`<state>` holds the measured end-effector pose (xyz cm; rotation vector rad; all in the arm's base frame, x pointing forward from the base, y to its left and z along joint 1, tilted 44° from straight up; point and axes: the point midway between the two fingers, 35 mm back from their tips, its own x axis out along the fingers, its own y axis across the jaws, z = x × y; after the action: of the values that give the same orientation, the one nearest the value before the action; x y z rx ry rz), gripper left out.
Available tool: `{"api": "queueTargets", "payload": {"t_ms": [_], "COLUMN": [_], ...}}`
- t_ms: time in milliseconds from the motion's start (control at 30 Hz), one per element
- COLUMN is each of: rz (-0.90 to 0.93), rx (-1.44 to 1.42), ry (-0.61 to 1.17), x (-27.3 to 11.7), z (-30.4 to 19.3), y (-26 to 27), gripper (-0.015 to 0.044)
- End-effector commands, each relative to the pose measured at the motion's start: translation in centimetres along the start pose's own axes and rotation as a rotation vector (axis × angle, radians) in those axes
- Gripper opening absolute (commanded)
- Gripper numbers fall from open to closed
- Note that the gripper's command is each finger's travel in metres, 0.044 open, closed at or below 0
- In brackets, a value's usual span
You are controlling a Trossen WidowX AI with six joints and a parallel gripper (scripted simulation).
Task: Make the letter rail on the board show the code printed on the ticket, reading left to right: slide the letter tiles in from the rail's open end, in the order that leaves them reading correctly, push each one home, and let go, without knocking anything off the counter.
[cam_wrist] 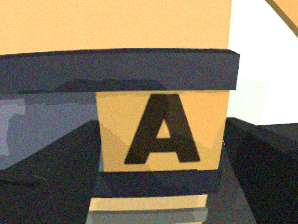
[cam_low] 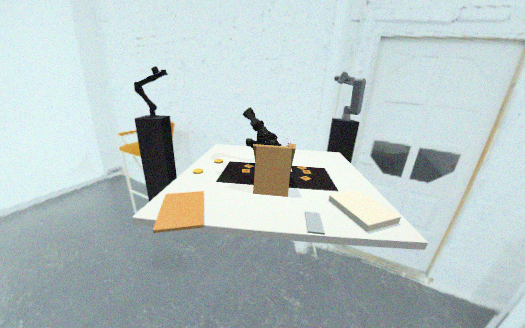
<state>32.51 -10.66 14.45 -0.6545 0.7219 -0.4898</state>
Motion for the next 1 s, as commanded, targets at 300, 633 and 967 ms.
{"api": "queueTargets", "payload": {"t_ms": [300,633,967], "rz": [-0.004,-0.004,-0.003], "rx": [0.003,0.003,0.004], "ry": [0.003,0.003,0.003], "x": [0.1,0.1,0.1], "z": [-0.1,-0.1,-0.1], "y": [1.1,1.8,2.6], "gripper": [0.0,0.0,0.0]}}
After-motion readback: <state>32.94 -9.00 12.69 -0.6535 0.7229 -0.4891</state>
